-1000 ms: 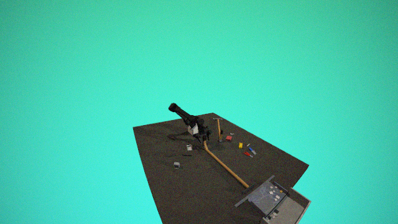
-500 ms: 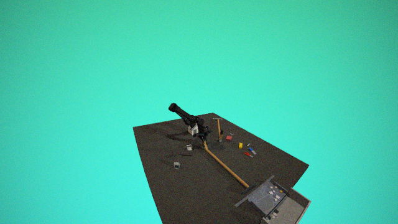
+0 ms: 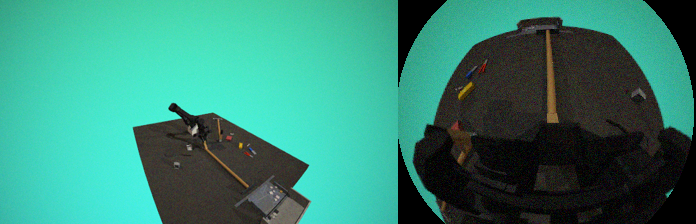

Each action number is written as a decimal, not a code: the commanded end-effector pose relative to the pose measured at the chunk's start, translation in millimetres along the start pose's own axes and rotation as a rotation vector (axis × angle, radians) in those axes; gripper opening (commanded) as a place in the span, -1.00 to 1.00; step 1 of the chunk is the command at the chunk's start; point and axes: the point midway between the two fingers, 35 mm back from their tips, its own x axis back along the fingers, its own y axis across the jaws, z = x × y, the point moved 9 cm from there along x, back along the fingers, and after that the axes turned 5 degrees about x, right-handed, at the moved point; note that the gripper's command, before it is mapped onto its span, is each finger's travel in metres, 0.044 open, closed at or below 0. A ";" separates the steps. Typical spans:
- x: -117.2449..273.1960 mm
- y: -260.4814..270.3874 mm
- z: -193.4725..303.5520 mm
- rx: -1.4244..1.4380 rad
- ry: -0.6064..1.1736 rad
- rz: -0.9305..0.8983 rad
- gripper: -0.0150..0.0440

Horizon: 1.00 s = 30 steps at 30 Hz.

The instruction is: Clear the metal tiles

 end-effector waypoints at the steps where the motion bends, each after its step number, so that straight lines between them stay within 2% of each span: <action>1: 0.6 4.7 -2.2 -0.003 -0.002 -0.002 -0.49; 30: 2.9 42.5 -5.5 -0.005 0.004 -0.011 -0.49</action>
